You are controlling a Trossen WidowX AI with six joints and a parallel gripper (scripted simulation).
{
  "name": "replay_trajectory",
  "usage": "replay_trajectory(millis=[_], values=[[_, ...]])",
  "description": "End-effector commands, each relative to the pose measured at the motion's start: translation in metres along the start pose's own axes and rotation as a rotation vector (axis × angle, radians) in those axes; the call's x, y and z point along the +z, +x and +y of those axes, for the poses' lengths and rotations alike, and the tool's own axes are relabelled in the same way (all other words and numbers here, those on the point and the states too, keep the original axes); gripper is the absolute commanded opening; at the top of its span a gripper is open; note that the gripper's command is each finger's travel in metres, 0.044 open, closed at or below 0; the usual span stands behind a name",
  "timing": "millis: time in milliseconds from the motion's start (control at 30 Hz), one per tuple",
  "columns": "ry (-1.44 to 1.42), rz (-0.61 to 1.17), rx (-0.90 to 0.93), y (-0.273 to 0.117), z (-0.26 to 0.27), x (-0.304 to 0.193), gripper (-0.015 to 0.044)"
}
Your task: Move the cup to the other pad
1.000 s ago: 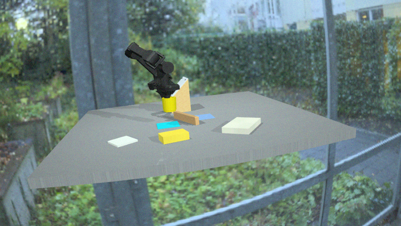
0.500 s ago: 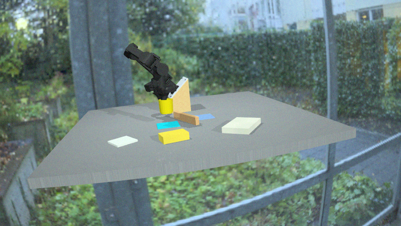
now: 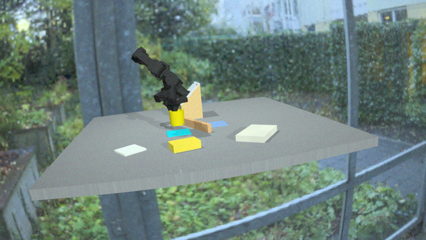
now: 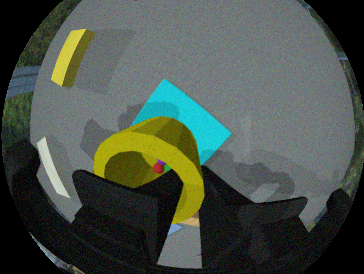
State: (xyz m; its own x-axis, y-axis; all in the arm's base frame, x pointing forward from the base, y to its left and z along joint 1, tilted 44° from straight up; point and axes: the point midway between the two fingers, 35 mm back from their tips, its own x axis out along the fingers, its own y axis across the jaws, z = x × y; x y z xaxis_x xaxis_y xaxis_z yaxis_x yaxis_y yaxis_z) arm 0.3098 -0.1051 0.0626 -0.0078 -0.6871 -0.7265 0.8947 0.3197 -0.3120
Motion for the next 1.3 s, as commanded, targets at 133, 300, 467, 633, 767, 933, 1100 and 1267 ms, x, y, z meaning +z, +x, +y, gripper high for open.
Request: replay_trajectory(millis=[133, 300, 467, 633, 767, 933, 1100, 1267], values=[[-0.008, -0.001, -0.008, 0.014, -0.002, -0.001, 0.0], [-0.008, -0.002, -0.008, 0.021, -0.002, -0.001, 0.0], [-0.009, -0.002, -0.008, 0.028, -0.003, -0.001, 0.0], [-0.009, -0.003, -0.009, 0.033, -0.004, -0.001, 0.0], [0.0, -0.002, -0.003, 0.03, -0.002, 0.0, 0.0], [0.0, -0.002, -0.003, 0.03, -0.002, 0.0, 0.0], [0.0, -0.002, -0.003, 0.03, -0.002, 0.0, 0.0026], [0.0, -0.002, -0.003, 0.03, -0.002, 0.0, 0.0147]])
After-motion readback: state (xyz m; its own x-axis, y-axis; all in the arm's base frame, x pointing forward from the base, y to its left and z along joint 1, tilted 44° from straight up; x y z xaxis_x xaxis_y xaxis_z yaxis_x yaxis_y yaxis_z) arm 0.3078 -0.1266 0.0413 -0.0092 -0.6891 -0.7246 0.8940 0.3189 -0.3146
